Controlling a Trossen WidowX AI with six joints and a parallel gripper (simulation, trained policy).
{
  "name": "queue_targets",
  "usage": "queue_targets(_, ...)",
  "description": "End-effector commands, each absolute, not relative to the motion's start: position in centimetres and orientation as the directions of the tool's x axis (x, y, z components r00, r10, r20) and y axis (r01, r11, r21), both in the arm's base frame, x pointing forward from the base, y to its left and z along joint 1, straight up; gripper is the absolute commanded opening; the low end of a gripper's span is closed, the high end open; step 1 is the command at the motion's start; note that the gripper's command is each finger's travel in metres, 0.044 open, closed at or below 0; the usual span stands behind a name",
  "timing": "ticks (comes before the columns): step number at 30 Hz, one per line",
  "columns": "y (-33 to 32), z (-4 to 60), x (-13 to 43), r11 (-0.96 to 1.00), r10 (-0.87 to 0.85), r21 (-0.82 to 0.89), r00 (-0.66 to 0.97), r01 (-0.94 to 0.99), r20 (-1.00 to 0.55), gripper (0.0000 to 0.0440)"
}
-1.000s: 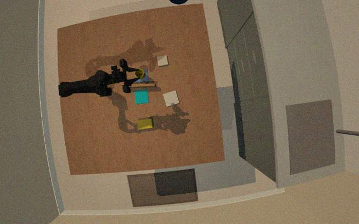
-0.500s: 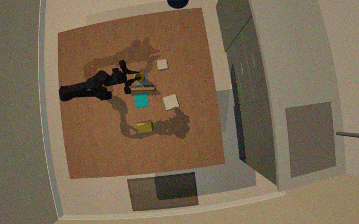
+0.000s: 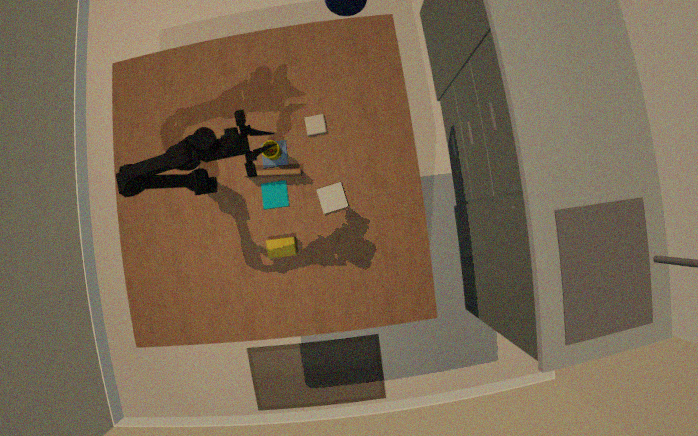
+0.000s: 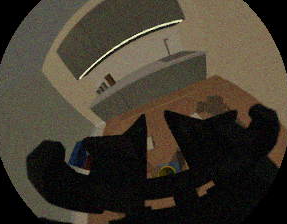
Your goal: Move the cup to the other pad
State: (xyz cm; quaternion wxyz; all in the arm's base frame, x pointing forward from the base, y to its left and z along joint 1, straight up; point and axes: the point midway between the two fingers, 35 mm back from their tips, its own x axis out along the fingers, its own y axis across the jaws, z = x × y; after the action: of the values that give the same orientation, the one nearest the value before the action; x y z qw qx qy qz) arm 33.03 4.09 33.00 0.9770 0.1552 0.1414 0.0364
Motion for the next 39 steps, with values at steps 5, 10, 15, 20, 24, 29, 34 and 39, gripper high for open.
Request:
queue_targets(5, 4.9, 32.9, 33.4, 0.919, 0.133, 0.395, 0.931, 0.012, -0.340, 0.0144)
queue_targets(10, 5.5, 32.7, 33.6, 0.894, 0.146, 0.446, 0.907, 0.051, -0.396, 0.0149)
queue_targets(15, 6.1, 32.3, 33.7, 0.865, 0.158, 0.491, 0.877, 0.098, -0.453, 0.0152)
queue_targets(20, 6.7, 31.9, 33.9, 0.835, 0.167, 0.528, 0.843, 0.155, -0.511, 0.0154)
queue_targets(24, 7.1, 31.4, 33.9, 0.809, 0.172, 0.550, 0.813, 0.206, -0.557, 0.0155)
queue_targets(29, 7.6, 30.8, 33.9, 0.777, 0.174, 0.566, 0.770, 0.276, -0.614, 0.0154)
queue_targets(34, 8.0, 30.0, 33.8, 0.745, 0.173, 0.568, 0.721, 0.349, -0.671, 0.0152)
queue_targets(39, 8.3, 29.1, 33.7, 0.715, 0.167, 0.556, 0.668, 0.424, -0.725, 0.0149)
